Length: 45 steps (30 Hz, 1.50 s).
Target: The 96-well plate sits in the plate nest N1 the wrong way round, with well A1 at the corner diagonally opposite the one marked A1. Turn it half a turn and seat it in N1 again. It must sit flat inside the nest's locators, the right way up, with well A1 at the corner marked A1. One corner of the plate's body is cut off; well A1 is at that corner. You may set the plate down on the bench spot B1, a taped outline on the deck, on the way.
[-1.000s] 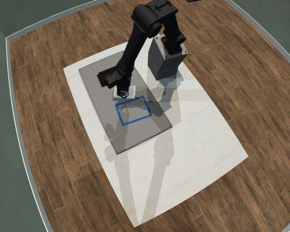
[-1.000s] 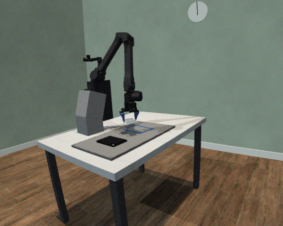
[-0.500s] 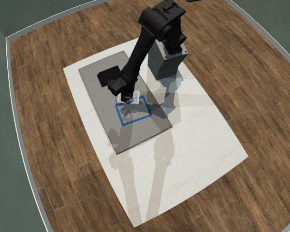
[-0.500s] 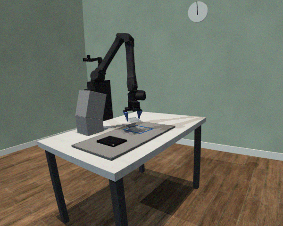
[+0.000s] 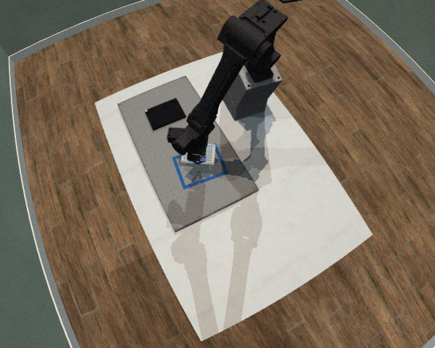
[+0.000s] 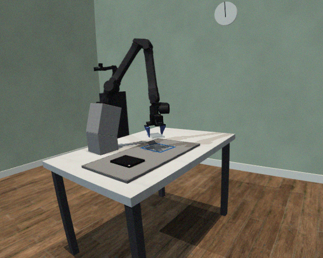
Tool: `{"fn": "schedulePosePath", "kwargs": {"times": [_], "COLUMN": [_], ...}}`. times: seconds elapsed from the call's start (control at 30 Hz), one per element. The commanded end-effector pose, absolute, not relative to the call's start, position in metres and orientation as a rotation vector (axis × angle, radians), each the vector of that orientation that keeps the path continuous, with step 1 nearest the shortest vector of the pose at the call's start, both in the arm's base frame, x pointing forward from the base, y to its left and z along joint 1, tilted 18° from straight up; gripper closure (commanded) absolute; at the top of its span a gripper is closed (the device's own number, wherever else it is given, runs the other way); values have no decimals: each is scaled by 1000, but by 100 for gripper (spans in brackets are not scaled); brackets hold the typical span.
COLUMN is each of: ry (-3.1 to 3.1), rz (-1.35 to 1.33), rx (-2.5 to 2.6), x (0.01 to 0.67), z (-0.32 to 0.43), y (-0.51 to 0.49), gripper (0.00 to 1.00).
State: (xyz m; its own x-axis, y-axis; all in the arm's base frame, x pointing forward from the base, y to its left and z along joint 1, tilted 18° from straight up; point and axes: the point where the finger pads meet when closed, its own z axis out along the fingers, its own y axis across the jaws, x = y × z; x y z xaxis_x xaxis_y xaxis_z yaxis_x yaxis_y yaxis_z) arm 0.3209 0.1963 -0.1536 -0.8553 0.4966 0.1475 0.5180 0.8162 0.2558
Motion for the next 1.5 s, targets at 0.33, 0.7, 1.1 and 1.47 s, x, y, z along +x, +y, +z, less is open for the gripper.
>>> {"fn": "schedulePosePath", "kwargs": {"times": [0.33, 0.7, 1.1, 1.47], "ry": [-2909, -2702, -2512, -2512], "rz": [-480, -455, -422, -422], "rx": [-924, -1321, -1596, -1596], "x": [333, 332, 331, 331], "z": [-137, -137, -143, -143], "y": [207, 209, 207, 207], "gripper": [100, 100, 100, 100]}}
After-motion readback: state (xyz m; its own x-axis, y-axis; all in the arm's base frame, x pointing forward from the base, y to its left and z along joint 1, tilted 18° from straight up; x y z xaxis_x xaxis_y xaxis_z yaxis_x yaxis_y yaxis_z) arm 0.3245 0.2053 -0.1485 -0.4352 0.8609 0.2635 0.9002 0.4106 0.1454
